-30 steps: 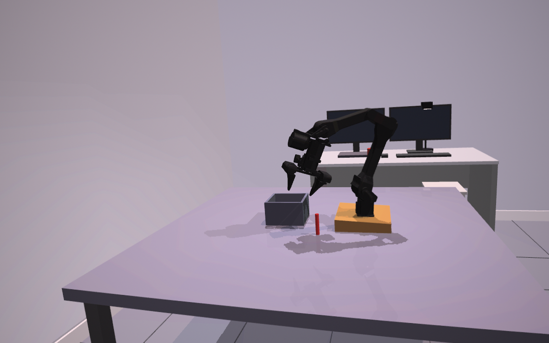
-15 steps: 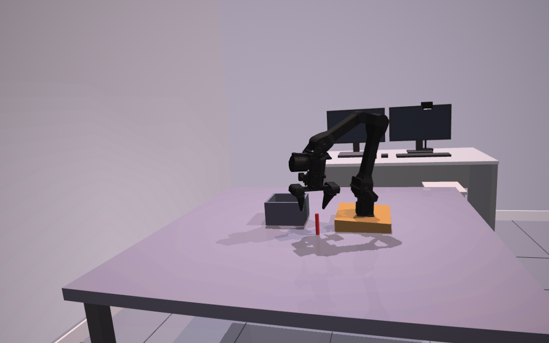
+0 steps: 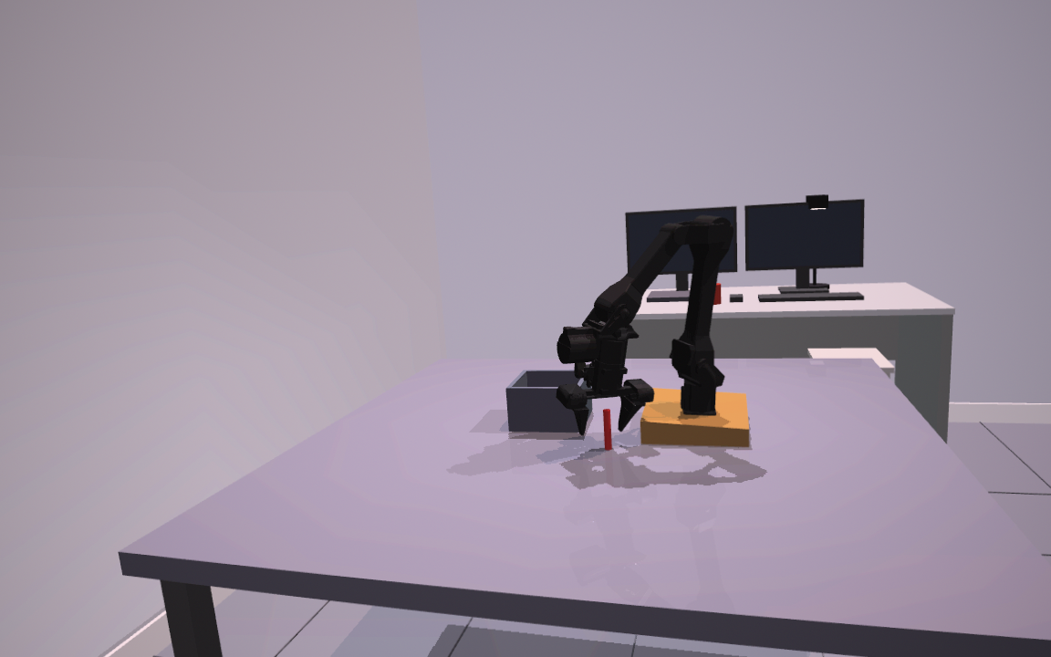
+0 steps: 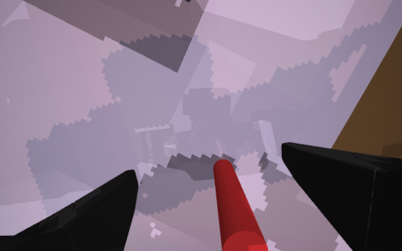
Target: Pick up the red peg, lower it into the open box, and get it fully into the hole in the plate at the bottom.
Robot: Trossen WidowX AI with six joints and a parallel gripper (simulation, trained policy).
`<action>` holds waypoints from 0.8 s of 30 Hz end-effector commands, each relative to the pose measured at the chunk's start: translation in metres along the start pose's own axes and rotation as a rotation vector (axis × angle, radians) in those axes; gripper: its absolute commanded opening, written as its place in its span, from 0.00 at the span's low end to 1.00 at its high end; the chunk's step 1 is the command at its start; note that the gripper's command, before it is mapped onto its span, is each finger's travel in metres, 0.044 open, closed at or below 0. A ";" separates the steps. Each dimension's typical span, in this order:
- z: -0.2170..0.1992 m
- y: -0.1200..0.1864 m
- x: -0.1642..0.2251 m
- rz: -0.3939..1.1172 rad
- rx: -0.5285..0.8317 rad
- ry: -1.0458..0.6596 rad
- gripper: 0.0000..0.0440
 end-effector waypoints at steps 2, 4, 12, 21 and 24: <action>-0.006 -0.009 0.003 0.017 0.020 -0.013 0.69; -0.005 -0.009 0.004 0.031 0.025 -0.011 0.57; -0.004 -0.009 0.004 0.084 0.042 0.003 0.10; 0.006 0.007 -0.015 0.011 0.006 0.049 0.00; 0.009 0.015 -0.023 -0.022 -0.002 0.071 0.00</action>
Point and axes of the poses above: the point midway between the two fingers, 35 mm back from their tips, its own y axis back along the fingers, its own z axis across the jaws, x = y × z, the point moved 2 cm from there along y, back along the fingers
